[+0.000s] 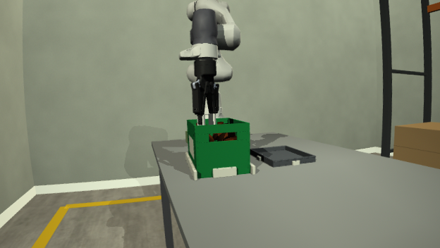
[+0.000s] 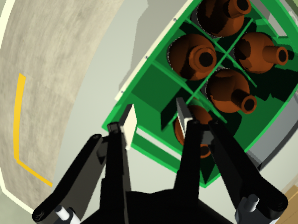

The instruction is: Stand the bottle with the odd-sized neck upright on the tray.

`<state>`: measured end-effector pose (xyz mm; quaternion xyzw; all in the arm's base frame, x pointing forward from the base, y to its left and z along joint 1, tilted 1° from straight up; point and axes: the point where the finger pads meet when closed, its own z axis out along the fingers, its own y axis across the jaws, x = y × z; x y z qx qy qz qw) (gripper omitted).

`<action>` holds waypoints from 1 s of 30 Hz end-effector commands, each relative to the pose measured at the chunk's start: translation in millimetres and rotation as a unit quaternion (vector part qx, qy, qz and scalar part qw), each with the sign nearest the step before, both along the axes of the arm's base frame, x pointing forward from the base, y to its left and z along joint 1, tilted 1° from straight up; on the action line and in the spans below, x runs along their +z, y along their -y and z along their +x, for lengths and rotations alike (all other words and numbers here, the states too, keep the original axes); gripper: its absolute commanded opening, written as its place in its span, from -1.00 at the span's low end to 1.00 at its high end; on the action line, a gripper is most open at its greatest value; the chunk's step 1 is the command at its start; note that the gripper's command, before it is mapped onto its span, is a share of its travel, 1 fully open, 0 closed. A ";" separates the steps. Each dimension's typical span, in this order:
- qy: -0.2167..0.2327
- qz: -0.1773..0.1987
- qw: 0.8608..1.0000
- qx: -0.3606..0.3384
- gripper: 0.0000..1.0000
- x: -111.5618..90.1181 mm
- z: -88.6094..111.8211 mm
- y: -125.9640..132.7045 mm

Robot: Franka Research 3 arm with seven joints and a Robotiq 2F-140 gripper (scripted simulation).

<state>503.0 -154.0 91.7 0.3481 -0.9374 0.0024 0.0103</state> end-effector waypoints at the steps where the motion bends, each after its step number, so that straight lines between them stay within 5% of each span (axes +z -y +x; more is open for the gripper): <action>1: 0.000 0.001 1.000 0.001 -0.12 -1.2 -0.4 0.7; 29: 0.000 0.001 1.000 0.001 -0.12 -1.2 -0.4 0.7; 30: 0.000 0.001 1.000 0.001 -0.80 -1.2 -0.4 0.7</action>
